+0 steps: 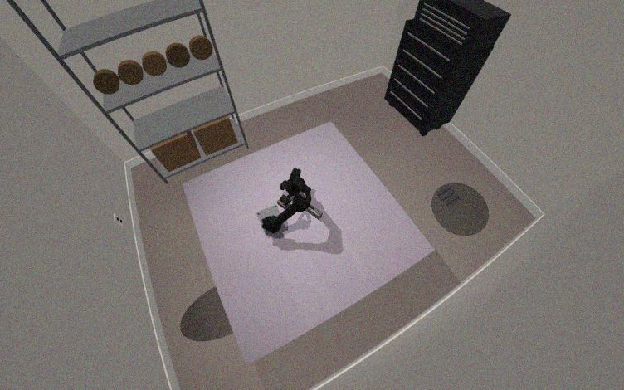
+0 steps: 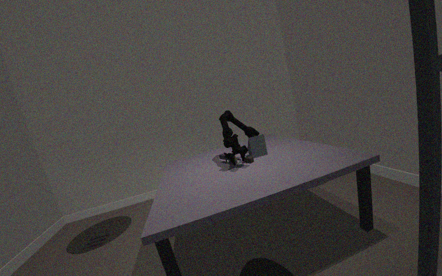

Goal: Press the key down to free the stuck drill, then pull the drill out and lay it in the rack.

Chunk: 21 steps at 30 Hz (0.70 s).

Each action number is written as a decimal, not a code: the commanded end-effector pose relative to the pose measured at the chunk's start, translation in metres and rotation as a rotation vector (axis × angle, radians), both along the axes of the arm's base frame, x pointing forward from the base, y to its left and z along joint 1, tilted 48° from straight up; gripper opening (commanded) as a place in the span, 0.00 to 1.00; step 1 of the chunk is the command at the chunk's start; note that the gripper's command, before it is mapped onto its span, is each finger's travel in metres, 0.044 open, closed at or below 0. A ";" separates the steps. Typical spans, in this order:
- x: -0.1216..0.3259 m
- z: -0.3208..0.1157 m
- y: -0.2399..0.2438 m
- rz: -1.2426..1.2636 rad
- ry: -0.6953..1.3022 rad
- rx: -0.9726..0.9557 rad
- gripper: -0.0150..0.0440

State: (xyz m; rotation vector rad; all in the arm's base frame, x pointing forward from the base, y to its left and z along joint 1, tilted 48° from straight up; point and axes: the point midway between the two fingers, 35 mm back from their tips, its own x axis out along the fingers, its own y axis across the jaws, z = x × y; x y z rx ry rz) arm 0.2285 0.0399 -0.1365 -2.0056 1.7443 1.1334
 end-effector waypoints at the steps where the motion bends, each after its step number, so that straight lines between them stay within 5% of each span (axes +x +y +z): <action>1: 0.000 0.000 0.000 0.001 0.000 0.000 0.87; 14: 0.000 0.000 0.000 0.001 0.000 0.000 0.29; 21: 0.000 0.000 0.000 0.001 0.000 0.000 0.25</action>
